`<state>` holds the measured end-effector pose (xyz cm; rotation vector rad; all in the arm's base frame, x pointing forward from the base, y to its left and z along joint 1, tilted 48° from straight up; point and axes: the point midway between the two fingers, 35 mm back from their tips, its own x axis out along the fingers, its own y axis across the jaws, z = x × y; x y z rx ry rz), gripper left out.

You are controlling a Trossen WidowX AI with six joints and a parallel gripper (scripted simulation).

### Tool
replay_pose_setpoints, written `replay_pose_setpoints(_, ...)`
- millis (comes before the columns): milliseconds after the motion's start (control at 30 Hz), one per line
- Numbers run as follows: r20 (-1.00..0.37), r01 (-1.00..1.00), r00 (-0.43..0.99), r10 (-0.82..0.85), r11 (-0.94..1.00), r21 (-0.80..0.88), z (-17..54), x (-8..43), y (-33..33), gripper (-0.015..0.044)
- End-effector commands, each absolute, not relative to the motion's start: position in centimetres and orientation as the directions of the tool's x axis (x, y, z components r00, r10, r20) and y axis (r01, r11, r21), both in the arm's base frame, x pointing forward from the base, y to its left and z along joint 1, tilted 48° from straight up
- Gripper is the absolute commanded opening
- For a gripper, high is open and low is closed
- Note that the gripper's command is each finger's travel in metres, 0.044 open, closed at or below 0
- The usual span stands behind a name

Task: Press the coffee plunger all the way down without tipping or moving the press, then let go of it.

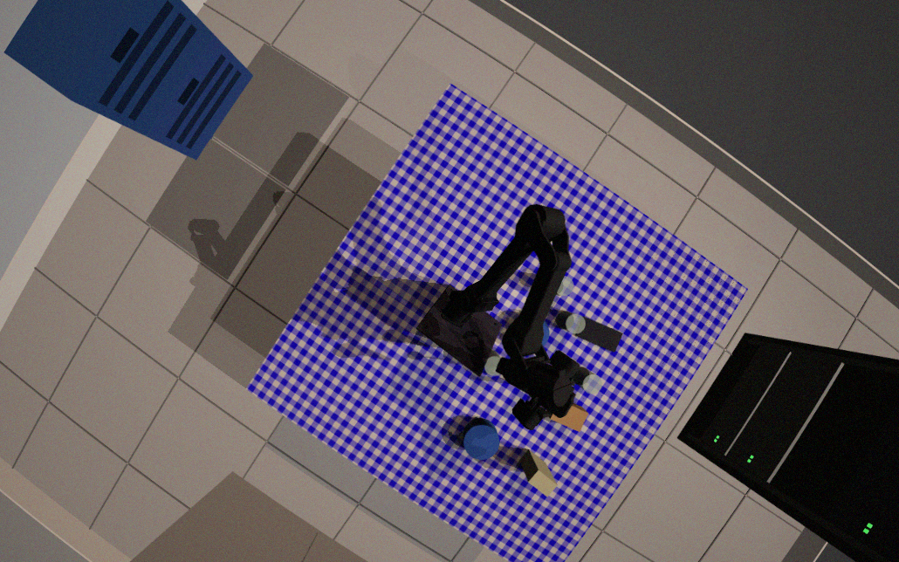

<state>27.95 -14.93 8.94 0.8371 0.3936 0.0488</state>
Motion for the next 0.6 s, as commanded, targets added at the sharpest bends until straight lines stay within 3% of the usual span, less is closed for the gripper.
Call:
replay_pose_setpoints(0, -0.324, 0.118, 0.926, 0.194, 0.668, 0.735, 8.6, 28.2, -14.7, 0.044)
replay_pose_setpoints(567, -0.323, 0.116, 0.926, 0.194, 0.669, 0.734, 7.7, 30.7, -14.2, 0.044)
